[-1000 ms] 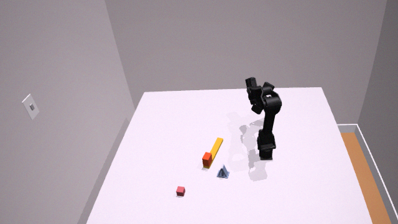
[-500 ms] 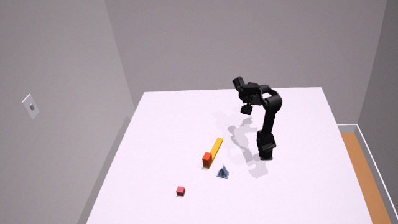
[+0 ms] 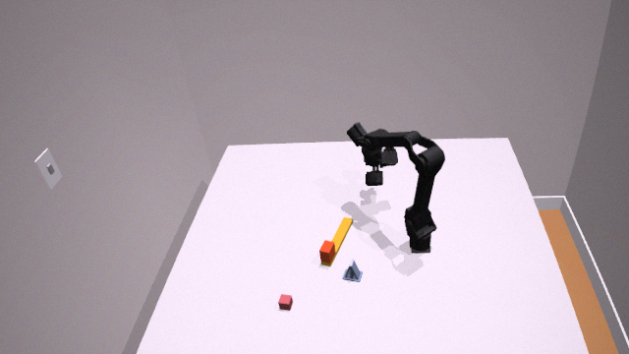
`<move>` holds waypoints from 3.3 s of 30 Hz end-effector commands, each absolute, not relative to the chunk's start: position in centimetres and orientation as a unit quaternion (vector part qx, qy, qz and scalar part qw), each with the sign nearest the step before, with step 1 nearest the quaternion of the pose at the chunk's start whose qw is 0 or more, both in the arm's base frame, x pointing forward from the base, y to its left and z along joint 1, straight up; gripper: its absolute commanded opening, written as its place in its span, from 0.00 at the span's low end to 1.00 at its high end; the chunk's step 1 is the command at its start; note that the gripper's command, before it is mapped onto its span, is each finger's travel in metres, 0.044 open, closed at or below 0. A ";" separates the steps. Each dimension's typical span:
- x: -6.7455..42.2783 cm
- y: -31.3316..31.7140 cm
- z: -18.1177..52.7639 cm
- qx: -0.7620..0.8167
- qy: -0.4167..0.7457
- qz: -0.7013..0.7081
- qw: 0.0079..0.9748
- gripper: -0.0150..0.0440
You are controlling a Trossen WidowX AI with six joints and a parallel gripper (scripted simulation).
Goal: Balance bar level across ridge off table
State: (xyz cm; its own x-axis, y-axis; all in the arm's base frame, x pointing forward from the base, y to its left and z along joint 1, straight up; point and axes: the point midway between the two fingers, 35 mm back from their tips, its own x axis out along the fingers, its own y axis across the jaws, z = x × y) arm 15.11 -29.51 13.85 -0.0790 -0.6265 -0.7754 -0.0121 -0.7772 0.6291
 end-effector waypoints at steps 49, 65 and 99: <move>28.6 -4.4 16.3 0.597 0.362 -0.580 0.420 0.79; 28.7 -1.4 14.0 0.573 0.418 -0.559 0.429 0.79; 28.5 -1.4 4.7 0.573 0.418 -0.559 0.429 0.79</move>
